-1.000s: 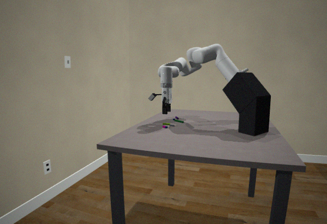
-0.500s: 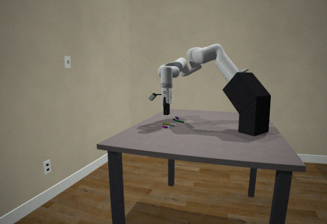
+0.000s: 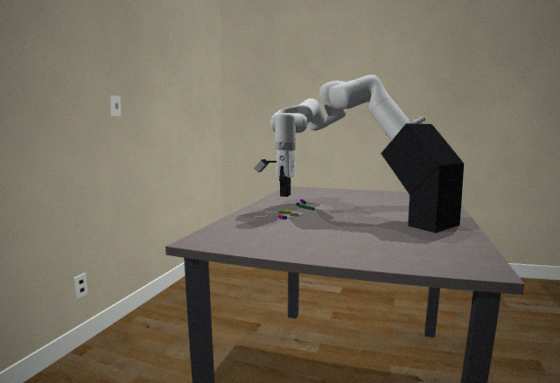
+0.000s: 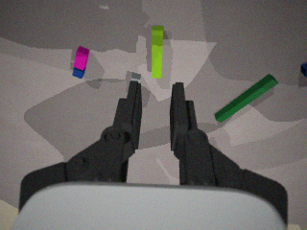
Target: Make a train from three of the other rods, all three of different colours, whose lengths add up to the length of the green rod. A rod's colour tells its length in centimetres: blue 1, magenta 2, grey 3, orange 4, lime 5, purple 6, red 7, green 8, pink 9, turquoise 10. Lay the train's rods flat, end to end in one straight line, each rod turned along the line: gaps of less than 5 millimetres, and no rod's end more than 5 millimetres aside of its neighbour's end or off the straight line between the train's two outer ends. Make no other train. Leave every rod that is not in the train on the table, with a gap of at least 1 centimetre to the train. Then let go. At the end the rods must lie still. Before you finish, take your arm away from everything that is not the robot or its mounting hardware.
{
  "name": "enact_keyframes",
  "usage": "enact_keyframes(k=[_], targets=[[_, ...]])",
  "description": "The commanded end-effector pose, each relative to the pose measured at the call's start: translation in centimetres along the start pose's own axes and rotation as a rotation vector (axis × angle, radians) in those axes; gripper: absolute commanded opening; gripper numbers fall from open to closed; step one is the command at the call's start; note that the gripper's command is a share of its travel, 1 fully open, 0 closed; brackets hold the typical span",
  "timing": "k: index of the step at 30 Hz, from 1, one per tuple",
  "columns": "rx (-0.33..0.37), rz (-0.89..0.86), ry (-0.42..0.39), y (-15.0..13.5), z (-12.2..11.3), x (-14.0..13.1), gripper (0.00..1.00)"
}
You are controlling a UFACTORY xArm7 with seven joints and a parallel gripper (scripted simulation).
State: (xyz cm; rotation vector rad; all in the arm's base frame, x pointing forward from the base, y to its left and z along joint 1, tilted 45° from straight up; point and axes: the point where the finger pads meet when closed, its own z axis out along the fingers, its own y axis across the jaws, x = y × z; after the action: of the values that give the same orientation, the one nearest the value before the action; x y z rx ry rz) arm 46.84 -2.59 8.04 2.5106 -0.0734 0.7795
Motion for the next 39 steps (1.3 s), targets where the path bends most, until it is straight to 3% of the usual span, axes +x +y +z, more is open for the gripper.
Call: enact_keyframes(k=[1, 20, 39], targets=[[0.002, -0.001, 0.003, -0.1, -0.1, 0.1, 0.24], [0.002, -0.001, 0.003, -0.1, 0.2, 0.1, 0.24], [0.002, -0.001, 0.003, -0.1, 2.3, 0.0, 0.24]])
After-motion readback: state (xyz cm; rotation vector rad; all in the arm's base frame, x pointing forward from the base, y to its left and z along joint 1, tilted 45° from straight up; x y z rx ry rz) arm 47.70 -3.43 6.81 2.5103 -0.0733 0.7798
